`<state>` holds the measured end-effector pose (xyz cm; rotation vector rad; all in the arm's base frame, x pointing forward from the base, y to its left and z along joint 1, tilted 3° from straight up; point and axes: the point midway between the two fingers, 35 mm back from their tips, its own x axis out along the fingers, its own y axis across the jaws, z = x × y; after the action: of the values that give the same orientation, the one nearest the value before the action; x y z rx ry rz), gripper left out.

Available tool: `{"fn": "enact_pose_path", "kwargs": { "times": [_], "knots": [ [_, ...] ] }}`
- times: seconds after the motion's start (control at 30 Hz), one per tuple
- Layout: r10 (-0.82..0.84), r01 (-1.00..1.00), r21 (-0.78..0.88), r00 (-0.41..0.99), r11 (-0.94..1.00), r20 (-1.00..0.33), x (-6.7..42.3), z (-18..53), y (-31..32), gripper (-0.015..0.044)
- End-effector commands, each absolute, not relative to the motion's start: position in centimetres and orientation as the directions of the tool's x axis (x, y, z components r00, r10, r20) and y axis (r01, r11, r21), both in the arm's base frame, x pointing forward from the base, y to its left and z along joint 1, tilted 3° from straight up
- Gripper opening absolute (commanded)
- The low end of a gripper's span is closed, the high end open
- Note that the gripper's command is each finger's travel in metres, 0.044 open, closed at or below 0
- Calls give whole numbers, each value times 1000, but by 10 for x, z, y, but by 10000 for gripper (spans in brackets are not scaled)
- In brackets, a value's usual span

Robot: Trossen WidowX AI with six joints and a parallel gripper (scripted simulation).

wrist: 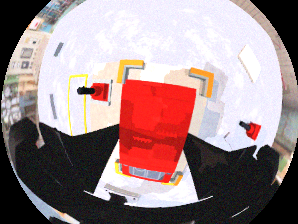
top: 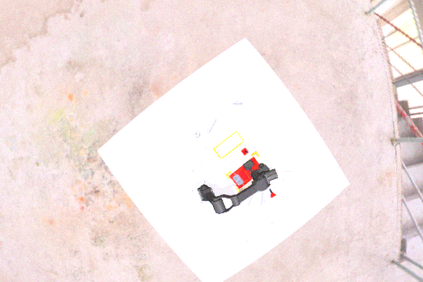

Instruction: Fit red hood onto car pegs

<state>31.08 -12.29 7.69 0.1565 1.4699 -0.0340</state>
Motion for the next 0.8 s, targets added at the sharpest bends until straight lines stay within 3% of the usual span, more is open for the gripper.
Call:
{"fn": "enact_pose_path", "kwargs": {
  "times": [0.0,0.77],
  "knots": [
    [75,114,87,107,990,-991,312,77,-123,0],
    [75,114,87,107,990,-991,312,72,-123,0]
  ]
}}
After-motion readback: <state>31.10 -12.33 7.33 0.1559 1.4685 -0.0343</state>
